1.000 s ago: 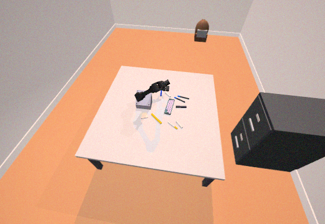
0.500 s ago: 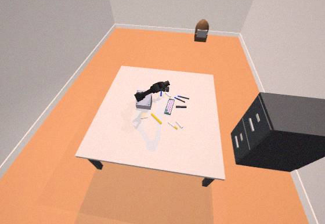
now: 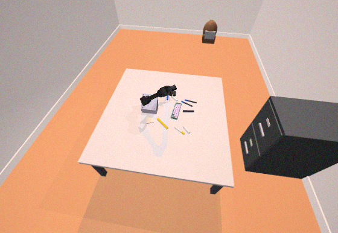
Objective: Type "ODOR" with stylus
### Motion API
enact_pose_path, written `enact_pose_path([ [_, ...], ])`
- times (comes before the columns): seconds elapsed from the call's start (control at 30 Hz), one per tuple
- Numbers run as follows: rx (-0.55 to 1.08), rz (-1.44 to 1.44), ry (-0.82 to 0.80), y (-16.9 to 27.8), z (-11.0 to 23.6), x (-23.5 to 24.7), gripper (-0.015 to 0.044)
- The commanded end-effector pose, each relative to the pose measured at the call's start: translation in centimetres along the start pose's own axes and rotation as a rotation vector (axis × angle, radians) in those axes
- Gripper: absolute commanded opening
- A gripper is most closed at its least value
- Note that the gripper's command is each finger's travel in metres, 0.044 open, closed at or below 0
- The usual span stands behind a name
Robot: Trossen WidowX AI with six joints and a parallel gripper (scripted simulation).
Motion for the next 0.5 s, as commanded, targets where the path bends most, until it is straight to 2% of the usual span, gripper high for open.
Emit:
enact_pose_path([
  [0.0,0.005,0.007,0.001,0.2,-0.34,0.05,0.015],
  [0.47,0.006,0.007,0.001,0.75,-1.27,-0.09,0.015],
])
Point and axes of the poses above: the point midway between the two fingers, 35 mm back from their tips, its own z axis back along the fingers, its own x axis across the jaws, y = z × x, the point moved 6 cm from there along z, back along the fingers, and after that the axes turned 15 degrees about -z, right-handed, at the moved point
